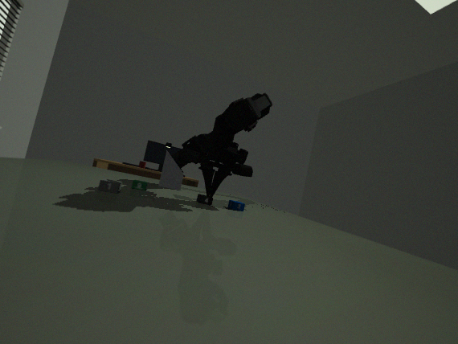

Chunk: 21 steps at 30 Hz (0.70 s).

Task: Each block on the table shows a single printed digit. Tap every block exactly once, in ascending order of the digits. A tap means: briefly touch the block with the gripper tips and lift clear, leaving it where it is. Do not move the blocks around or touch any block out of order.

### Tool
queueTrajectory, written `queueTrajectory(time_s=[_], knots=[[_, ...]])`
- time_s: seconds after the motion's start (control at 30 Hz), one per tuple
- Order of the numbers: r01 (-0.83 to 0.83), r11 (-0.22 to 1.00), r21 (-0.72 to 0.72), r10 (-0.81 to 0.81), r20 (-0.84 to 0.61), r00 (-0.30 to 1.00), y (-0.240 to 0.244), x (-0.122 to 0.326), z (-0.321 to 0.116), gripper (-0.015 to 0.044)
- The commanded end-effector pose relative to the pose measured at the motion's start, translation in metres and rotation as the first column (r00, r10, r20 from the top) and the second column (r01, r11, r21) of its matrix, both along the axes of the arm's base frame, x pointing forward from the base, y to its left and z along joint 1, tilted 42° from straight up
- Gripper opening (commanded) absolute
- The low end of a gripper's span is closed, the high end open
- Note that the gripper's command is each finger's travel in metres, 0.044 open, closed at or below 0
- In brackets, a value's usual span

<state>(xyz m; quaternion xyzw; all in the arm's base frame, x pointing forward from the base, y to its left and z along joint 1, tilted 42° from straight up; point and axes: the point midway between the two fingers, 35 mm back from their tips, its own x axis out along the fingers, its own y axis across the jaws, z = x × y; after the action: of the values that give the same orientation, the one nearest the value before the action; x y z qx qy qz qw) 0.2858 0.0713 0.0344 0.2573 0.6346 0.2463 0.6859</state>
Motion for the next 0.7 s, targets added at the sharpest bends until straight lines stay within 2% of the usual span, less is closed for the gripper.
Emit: queueTrajectory(time_s=[0.0, 0.13, 0.3, 0.5, 0.67], knots=[[0.001, 1.0, 0.004, -0.001, -0.008, 1.0, 0.002, -0.001, -0.003, 0.002], [0.001, 1.0, 0.003, -0.001, -0.008, 1.0, -0.017, -0.003, 0.018, 0.002], [0.001, 1.0, 0.002, -0.001, -0.008, 1.0, -0.02, -0.003, 0.021, 0.002], [0.001, 1.0, -0.001, -0.001, -0.01, 1.0, -0.071, -0.008, 0.077, 0.002], [0.001, 1.0, 0.0, -0.001, -0.01, 1.0, -0.073, -0.009, 0.079, 0.002]])
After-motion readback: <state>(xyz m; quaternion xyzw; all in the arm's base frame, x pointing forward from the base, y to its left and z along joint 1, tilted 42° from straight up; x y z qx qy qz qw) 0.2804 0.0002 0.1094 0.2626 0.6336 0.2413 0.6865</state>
